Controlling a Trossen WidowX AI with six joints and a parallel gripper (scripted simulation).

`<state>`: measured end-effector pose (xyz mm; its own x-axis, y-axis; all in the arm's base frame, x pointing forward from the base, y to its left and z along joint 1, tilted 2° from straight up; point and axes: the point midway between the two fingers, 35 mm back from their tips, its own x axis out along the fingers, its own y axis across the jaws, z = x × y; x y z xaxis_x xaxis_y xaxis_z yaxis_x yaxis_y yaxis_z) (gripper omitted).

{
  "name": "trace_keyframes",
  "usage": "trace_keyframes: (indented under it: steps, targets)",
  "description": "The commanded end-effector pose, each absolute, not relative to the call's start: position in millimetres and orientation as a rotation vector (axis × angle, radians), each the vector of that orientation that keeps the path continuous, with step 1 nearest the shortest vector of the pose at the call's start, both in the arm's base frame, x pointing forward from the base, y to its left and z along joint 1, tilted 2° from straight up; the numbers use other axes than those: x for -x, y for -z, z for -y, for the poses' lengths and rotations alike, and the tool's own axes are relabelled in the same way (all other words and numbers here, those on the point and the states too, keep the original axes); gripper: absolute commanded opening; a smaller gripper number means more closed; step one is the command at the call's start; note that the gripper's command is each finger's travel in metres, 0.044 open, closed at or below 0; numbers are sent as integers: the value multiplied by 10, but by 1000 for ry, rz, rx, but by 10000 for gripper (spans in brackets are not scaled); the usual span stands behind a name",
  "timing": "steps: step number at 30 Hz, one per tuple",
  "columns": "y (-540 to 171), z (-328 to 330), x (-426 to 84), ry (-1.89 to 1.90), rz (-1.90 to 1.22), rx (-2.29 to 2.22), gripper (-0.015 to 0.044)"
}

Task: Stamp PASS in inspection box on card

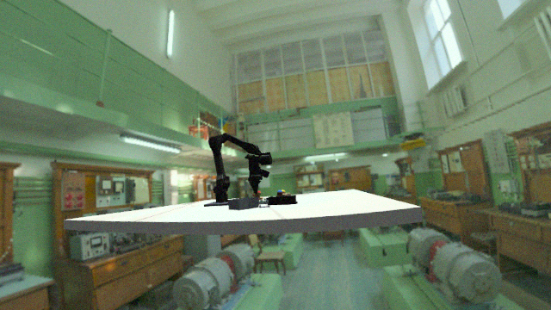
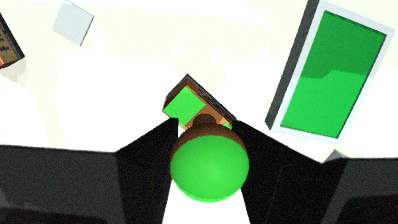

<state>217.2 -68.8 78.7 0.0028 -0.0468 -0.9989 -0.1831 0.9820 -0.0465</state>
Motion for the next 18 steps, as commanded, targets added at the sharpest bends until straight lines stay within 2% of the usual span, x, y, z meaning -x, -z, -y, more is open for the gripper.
trace_keyframes:
  steps: [1,18]
  targets:
    - [-826,692,-2187,-101,-1562,180,0]
    - [-909,687,-2184,-101,-1562,180,0]
